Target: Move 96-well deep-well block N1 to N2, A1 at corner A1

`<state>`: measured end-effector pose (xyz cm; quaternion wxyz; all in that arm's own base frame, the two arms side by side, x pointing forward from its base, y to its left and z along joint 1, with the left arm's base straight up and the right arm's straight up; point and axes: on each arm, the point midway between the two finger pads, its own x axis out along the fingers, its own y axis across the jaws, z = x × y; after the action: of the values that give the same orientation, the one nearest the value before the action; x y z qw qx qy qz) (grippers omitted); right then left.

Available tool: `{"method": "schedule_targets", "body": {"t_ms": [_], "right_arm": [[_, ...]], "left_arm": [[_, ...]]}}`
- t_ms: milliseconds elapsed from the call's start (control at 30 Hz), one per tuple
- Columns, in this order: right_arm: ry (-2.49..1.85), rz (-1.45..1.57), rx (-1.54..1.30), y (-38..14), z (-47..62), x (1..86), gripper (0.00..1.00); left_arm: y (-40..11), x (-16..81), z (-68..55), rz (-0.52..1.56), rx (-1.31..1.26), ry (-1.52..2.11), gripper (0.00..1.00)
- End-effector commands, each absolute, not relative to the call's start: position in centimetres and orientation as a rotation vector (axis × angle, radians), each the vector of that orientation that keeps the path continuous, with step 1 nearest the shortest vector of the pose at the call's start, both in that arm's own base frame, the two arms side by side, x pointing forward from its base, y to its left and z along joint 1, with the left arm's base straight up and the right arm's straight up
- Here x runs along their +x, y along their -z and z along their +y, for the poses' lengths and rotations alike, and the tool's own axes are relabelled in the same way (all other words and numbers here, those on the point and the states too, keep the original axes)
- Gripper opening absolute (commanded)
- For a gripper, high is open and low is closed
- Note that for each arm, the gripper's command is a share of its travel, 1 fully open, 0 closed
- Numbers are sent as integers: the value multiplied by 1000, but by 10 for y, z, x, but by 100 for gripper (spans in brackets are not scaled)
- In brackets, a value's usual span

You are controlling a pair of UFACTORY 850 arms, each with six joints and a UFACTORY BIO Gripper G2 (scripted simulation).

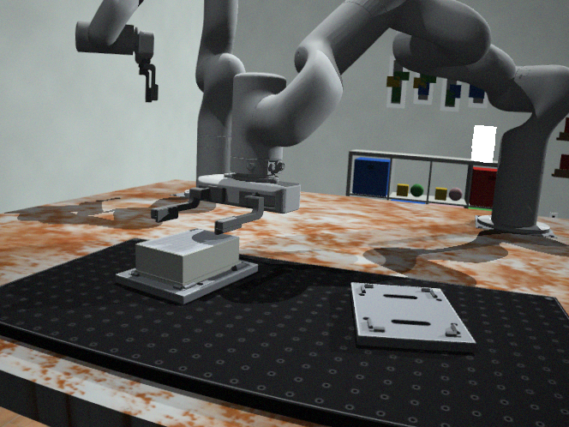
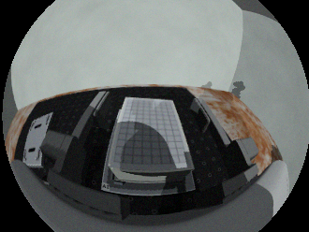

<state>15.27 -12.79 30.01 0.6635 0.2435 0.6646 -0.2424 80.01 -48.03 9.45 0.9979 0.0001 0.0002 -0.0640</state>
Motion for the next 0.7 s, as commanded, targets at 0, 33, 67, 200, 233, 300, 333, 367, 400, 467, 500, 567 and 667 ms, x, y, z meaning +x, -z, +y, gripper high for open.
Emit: {"method": "schedule_targets", "body": {"t_ms": [0, 33, 67, 200, 233, 300, 333, 367, 400, 467, 500, 567, 667], "right_arm": [[548, 1501, 550, -300, -128, 153, 100], [548, 1501, 550, -300, -128, 153, 100], [548, 1501, 550, -300, -128, 153, 100], [548, 1501, 550, -300, -128, 153, 100], [548, 1501, 550, -300, -128, 153, 100], [548, 1501, 550, -300, -128, 153, 100], [548, 1501, 550, -300, -128, 153, 100], [548, 1501, 550, -300, -128, 153, 100], [548, 1501, 550, -300, -128, 153, 100], [548, 1501, 550, -300, -128, 153, 100], [548, 1501, 550, -300, -128, 153, 100], [548, 1501, 550, -300, -128, 153, 100], [548, 1501, 550, -300, -128, 153, 100]], "left_arm": [[-107, 801, -481, -2, -1, 128, 37], [-109, 801, -481, -2, -1, 128, 37], [-112, 801, -481, -2, -1, 128, 37], [-123, 801, -481, -2, -1, 128, 37], [-124, 801, -481, -2, -1, 128, 37], [-124, 801, -481, -2, -1, 128, 37], [-124, 801, -481, -2, -1, 128, 37], [-124, 801, -481, -2, -1, 128, 37], [-124, 801, -481, -2, -1, 128, 37], [-124, 801, -481, -2, -1, 128, 37], [-124, 801, -481, -2, -1, 128, 37], [-124, 801, -481, -2, -1, 128, 37], [-124, 801, -481, -2, -1, 128, 37]]}}
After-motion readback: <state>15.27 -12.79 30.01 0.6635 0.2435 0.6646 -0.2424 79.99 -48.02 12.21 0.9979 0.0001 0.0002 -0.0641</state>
